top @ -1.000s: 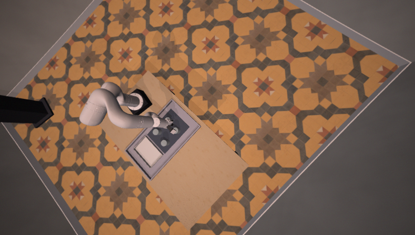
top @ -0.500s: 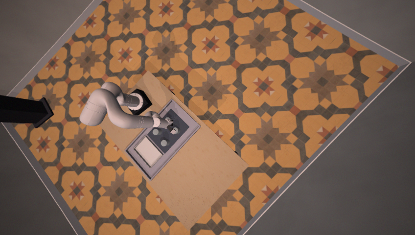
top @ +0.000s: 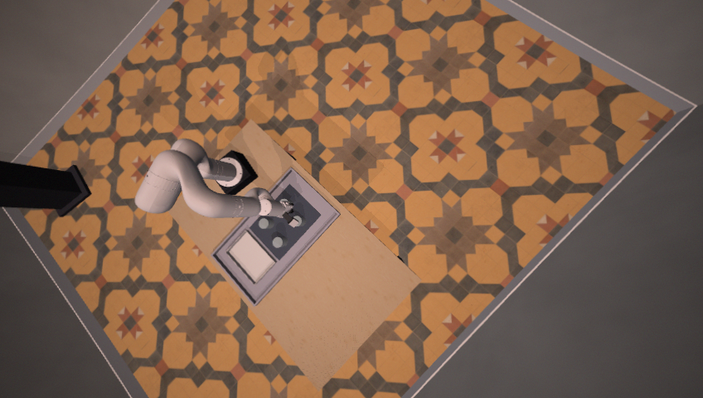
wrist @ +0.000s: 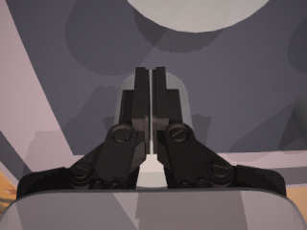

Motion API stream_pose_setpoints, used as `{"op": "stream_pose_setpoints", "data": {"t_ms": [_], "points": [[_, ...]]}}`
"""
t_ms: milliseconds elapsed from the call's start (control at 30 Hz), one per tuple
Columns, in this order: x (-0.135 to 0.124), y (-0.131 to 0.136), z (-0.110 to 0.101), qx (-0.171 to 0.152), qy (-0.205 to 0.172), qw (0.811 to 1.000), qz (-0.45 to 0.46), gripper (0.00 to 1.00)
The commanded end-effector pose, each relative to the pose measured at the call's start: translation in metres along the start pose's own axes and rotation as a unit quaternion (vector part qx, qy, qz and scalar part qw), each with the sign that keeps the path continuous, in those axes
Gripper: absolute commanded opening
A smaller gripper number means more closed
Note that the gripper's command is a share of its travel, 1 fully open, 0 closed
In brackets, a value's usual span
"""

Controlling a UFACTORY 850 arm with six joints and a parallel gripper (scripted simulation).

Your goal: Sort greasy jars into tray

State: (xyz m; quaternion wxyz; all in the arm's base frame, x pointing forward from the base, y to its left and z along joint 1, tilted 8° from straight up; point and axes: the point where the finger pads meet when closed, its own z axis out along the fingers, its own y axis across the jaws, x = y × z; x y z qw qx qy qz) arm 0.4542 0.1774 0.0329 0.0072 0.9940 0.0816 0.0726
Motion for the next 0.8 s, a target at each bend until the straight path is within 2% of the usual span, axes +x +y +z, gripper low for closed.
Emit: {"op": "stream_pose_setpoints", "data": {"t_ms": [0,600,633,767], "points": [[0.0008,-0.0002,-0.0005,0.000,0.000,1.000,0.000,0.00],[0.0008,-0.0002,-0.0005,0.000,0.000,1.000,0.000,0.00],[0.0008,-0.0002,-0.0005,0.000,0.000,1.000,0.000,1.00],[0.0008,-0.0002,-0.0005,0.000,0.000,1.000,0.000,1.00]]}}
